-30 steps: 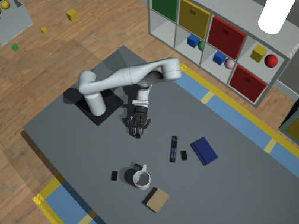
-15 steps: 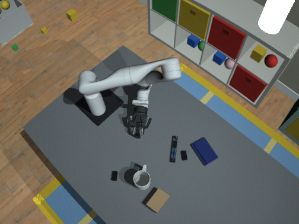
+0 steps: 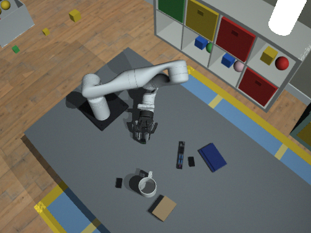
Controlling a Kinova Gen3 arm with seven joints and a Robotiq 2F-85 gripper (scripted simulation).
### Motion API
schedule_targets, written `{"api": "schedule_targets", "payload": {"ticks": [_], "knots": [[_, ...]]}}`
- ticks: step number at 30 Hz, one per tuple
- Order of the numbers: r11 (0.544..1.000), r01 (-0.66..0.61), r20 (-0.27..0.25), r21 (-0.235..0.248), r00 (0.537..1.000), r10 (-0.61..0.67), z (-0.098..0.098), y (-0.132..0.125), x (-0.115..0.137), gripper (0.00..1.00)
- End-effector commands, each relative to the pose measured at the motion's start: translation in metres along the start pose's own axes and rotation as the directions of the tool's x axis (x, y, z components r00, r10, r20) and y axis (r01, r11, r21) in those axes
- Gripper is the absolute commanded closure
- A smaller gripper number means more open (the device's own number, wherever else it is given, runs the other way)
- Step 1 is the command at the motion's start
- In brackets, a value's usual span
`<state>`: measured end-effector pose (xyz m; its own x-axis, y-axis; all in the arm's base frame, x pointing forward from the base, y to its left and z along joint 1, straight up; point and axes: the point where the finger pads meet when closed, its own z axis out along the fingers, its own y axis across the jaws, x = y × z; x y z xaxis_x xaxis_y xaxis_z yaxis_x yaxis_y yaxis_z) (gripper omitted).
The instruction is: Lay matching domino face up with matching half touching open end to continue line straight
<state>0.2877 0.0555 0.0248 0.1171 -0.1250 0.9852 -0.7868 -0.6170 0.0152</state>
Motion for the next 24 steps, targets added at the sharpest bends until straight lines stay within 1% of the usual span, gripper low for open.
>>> {"api": "schedule_targets", "payload": {"ticks": [1, 5, 9, 15, 17, 24], "knots": [[1.0, -0.008, 0.004, 0.004, 1.0, 0.008, 0.0, -0.001, -0.002, 0.53], [1.0, -0.008, 0.004, 0.004, 1.0, 0.008, -0.001, -0.001, -0.002, 0.53], [1.0, -0.008, 0.004, 0.004, 1.0, 0.008, -0.008, -0.001, 0.002, 0.53], [1.0, -0.01, 0.005, 0.003, 1.0, 0.01, -0.029, -0.001, 0.014, 0.53], [1.0, -0.01, 0.005, 0.003, 1.0, 0.01, -0.029, -0.001, 0.014, 0.53], [1.0, -0.011, 0.006, 0.003, 1.0, 0.011, -0.056, -0.001, 0.03, 0.53]]}}
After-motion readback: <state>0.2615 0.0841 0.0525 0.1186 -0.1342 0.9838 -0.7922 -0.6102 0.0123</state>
